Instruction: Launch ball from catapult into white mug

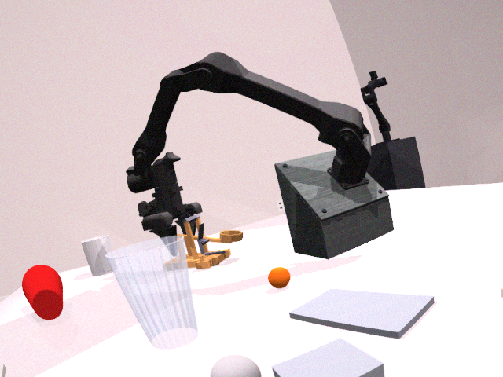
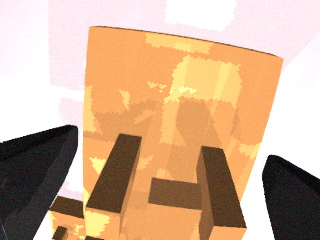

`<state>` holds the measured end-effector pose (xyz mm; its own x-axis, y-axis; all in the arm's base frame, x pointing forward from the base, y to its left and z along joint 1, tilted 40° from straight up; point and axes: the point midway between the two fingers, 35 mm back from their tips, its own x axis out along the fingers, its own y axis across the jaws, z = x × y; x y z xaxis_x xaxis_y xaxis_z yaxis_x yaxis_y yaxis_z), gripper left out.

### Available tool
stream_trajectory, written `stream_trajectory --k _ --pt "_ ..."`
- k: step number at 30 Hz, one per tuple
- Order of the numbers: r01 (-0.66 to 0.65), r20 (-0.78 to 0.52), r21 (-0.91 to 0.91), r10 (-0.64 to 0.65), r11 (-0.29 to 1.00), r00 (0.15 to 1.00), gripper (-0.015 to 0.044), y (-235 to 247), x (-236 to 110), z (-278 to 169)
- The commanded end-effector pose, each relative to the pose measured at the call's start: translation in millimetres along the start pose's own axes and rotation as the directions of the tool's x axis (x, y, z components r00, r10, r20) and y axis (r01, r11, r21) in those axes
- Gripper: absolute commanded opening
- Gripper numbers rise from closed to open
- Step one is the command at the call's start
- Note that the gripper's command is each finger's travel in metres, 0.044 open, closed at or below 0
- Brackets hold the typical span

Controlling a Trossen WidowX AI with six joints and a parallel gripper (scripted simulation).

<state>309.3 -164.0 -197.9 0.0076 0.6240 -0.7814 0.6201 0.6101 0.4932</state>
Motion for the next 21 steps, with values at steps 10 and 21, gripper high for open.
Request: stream_trajectory --k 10,21 --pt "0.0 0.002 0.0 0.0 1.0 1.0 0.0125 0 -1 0" --pt "0.001 0.001 0.001 -0.001 1.0 1.0 0.0 -1 -51 0"
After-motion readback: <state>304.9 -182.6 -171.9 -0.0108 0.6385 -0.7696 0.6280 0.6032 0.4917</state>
